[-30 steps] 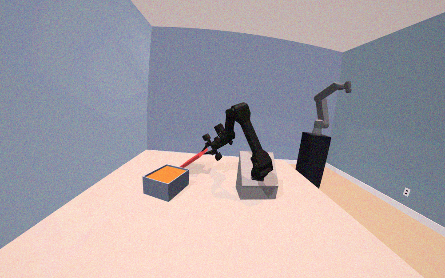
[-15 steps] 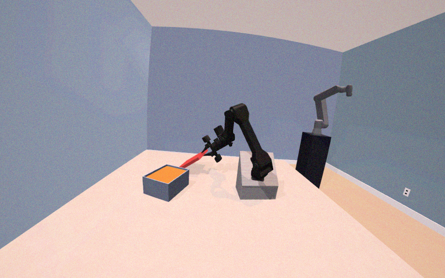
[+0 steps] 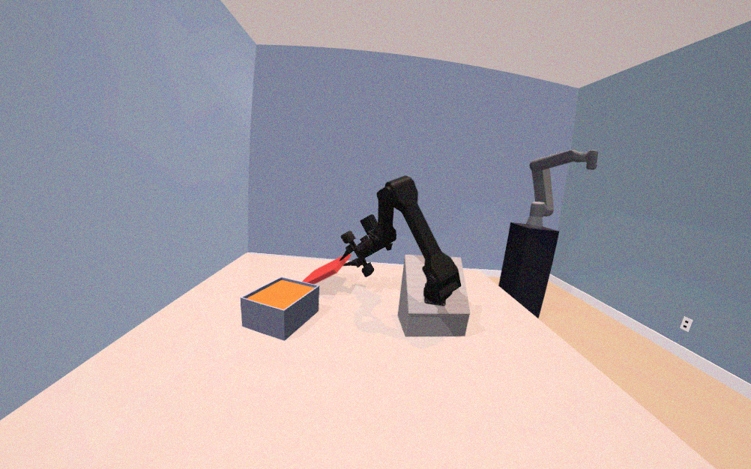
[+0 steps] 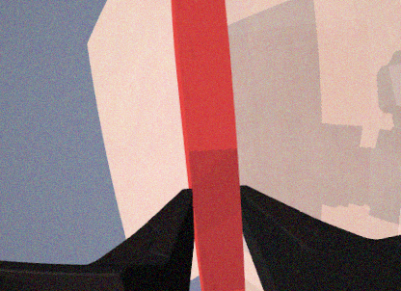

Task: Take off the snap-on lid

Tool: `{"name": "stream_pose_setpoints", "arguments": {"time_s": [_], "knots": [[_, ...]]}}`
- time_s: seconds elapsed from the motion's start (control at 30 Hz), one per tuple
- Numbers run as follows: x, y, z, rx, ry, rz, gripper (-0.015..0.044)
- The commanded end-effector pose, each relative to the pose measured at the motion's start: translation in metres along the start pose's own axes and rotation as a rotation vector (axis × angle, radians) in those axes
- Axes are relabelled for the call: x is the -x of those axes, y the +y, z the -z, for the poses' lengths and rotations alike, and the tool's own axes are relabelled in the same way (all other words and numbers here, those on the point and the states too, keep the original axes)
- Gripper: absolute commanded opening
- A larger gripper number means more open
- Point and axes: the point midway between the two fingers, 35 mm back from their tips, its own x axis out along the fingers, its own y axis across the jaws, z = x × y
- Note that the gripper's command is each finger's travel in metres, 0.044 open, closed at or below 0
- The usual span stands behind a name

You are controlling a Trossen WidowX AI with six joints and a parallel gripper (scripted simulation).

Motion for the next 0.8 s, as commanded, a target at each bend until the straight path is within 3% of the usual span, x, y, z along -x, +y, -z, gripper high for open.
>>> {"name": "stream_pose_setpoints", "arguments": {"time_s": [0.0, 0.77], "knots": [[-0.010, -0.024, 0.004, -0.039, 0.004, 0.050, 0.0000], [-0.021, -0.038, 0.005, -0.040, 0.005, 0.050, 0.0000]]}}
